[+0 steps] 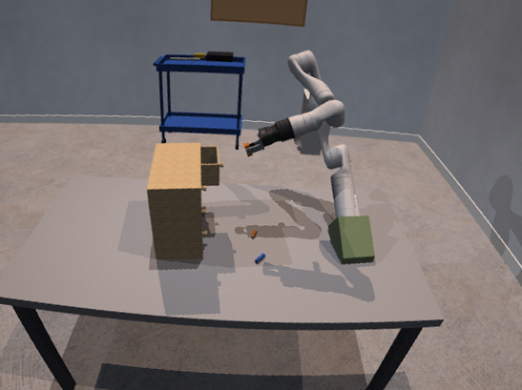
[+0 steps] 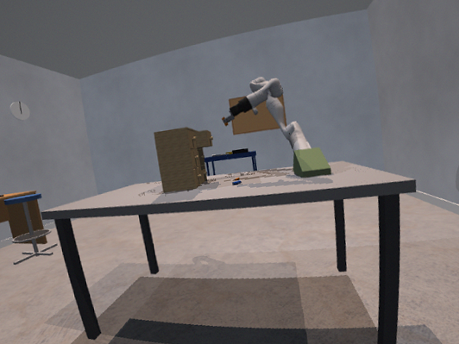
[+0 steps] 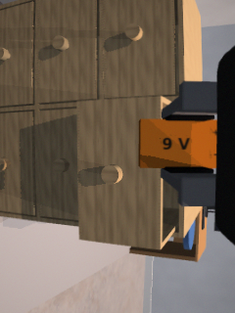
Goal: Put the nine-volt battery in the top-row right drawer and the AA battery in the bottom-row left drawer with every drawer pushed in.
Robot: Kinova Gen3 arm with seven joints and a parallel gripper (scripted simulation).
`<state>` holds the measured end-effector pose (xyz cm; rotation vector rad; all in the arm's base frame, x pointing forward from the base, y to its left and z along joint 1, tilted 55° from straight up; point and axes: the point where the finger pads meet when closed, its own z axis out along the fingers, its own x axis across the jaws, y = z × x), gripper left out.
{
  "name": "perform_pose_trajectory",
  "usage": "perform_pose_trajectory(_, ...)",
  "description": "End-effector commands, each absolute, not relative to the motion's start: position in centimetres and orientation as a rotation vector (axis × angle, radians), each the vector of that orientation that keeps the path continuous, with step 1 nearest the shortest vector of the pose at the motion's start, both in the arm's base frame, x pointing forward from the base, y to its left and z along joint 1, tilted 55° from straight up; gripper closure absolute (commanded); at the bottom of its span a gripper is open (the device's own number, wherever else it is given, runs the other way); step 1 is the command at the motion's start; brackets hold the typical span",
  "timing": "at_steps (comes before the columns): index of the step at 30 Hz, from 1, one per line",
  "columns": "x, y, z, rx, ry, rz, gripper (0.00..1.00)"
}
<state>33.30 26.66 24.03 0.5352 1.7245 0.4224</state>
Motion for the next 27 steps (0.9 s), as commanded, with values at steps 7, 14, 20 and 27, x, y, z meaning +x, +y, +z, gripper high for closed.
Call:
perform_pose_trajectory(7,33.1,26.7,23.8,0.507,1.726,0.435,0.49)
perform_pose_trajectory(14,33.1,26.7,23.8,0.507,1.726,0.435,0.49)
perform_pose_trajectory(20,33.4,26.8,23.8,0.507,1.726,0.435,0.49)
perform_pose_trajectory(27,34.4,27.1,23.8,0.507,1.726,0.435,0.49)
